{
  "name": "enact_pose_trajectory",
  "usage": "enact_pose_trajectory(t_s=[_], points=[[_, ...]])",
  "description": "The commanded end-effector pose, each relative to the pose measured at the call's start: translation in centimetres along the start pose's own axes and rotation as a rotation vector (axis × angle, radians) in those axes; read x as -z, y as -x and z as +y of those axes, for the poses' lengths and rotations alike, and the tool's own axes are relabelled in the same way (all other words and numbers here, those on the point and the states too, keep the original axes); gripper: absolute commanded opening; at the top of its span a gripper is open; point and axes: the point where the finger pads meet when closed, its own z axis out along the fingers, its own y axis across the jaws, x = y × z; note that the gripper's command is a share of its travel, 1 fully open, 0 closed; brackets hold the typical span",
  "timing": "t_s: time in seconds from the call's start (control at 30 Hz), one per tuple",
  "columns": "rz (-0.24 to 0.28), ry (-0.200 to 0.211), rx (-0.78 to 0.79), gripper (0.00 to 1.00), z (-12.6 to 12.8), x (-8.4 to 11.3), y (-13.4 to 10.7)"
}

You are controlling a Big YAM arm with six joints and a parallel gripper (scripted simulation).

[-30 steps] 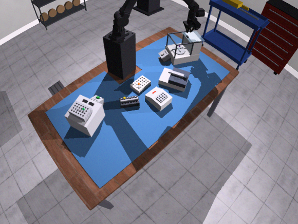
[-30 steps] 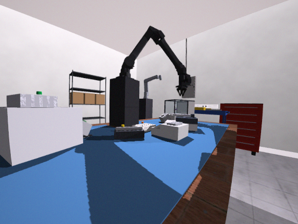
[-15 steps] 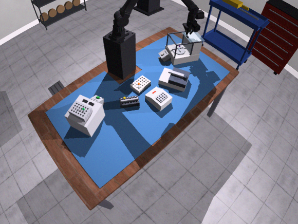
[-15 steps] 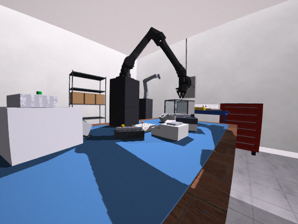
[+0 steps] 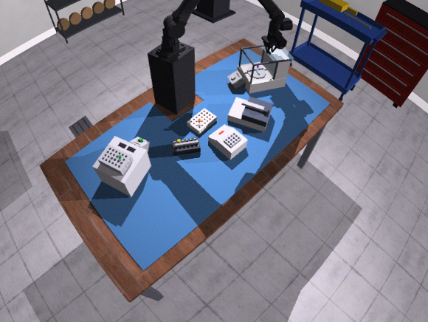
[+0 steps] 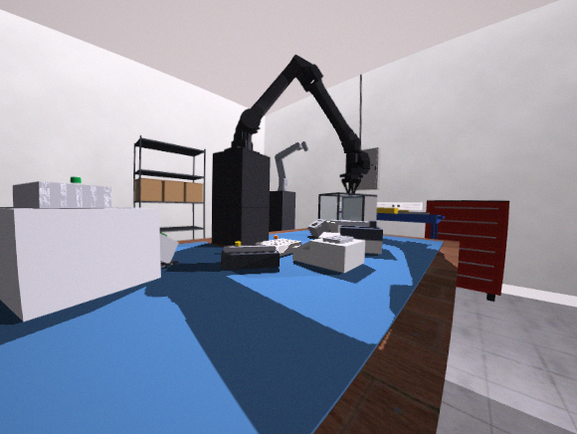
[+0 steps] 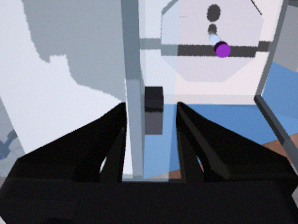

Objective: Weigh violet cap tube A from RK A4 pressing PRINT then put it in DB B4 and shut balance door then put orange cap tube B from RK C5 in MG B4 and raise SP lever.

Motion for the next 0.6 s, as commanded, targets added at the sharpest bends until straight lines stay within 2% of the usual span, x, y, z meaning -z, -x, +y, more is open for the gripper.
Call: enact_pose_trajectory(t_s=[0.0, 0.1, 0.13, 0.23, 0.57], points=[[-0.001, -0.008, -0.015, 0.30, -0.07, -0.83, 0.45], [-0.001, -0.008, -0.015, 0.30, -0.07, -0.83, 0.45], [-0.001, -0.008, -0.015, 0.06, -0.07, -0.83, 0.45], [-0.001, 0.007, -0.015, 0.06, 0.53, -0.62, 0.45], [-0.001, 0.007, -0.015, 0.06, 0.52, -0.62, 0.45]])
